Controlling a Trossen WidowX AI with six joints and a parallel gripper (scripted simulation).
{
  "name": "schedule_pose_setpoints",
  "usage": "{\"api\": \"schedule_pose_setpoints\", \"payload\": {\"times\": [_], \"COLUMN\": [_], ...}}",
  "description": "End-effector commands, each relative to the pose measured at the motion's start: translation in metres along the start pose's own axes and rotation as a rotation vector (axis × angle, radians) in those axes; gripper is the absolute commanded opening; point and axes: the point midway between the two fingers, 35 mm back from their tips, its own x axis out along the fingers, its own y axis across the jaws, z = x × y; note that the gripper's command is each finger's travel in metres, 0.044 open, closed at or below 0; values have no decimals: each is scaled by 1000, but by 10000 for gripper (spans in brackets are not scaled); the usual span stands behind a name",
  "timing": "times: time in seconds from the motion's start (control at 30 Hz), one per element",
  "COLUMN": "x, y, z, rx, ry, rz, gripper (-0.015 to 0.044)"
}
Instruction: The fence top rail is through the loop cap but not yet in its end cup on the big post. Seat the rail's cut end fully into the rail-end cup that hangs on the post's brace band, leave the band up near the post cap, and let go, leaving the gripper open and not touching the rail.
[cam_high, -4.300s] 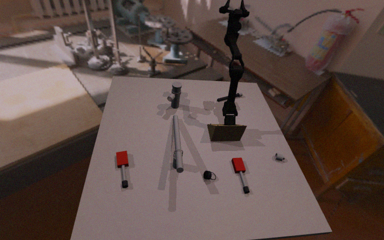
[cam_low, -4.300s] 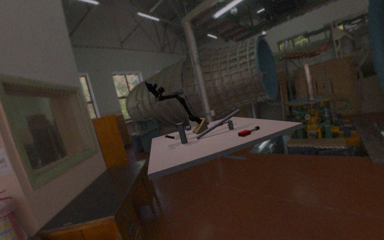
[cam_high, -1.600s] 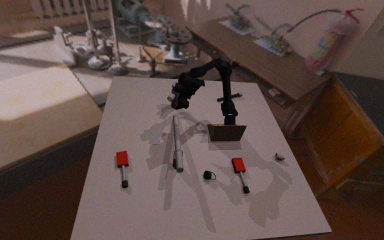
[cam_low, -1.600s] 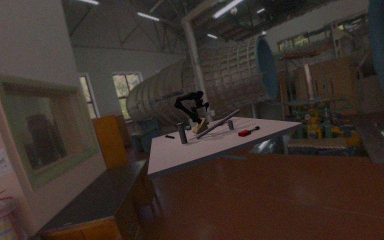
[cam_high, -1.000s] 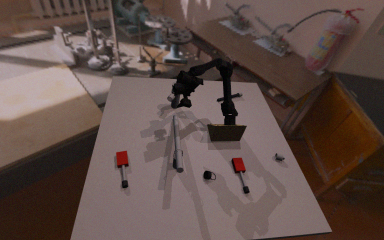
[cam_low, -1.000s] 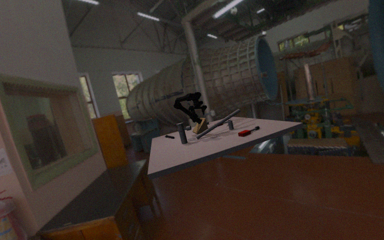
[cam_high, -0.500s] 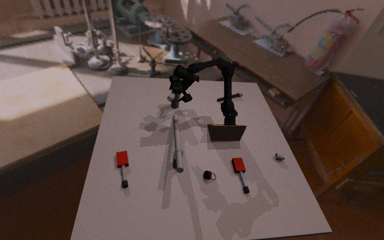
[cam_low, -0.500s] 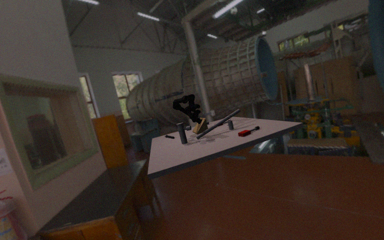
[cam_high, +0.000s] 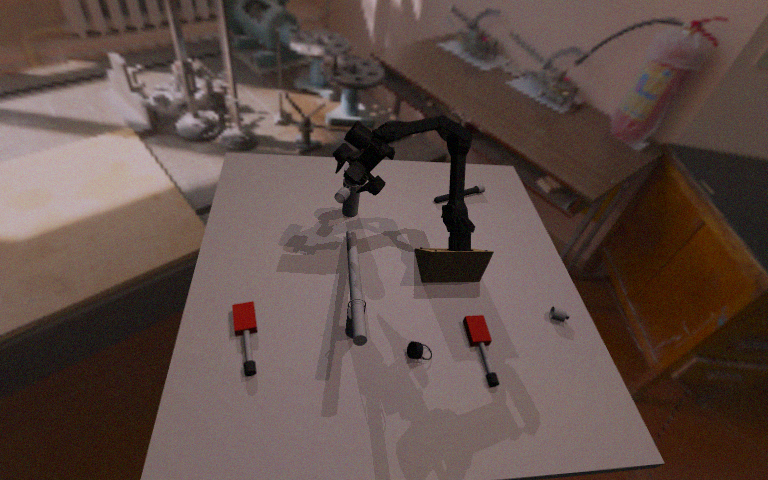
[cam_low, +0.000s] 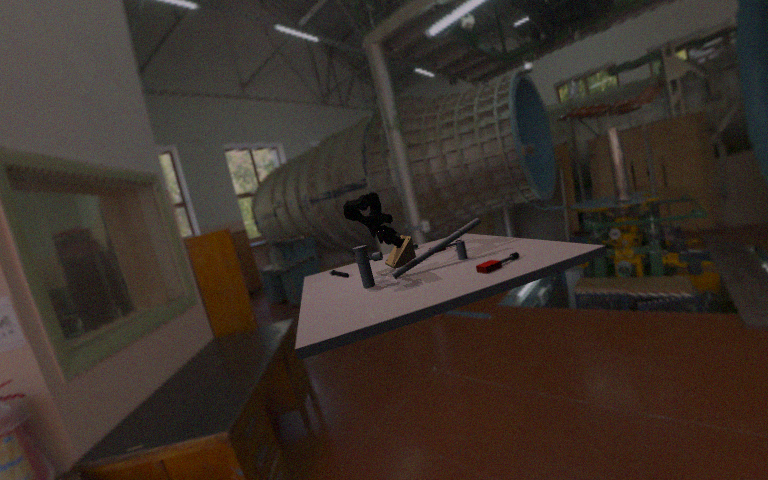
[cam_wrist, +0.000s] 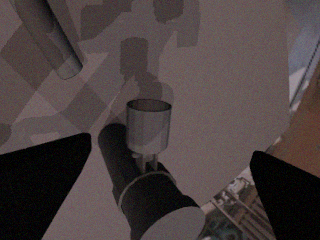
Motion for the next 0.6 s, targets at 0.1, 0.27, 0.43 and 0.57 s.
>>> {"api": "schedule_pose_setpoints", "payload": {"times": [0.1,0.27,0.43,0.57], "x": [21,39,41,47], "y": [10,21,20,20], "z": [-3,-4,-4,-3], "rx": [-14,-14,-14,-13], "ry": [7,9,9,8], "rz": [1,-2,-2,0], "gripper": [440,440,440,440]}}
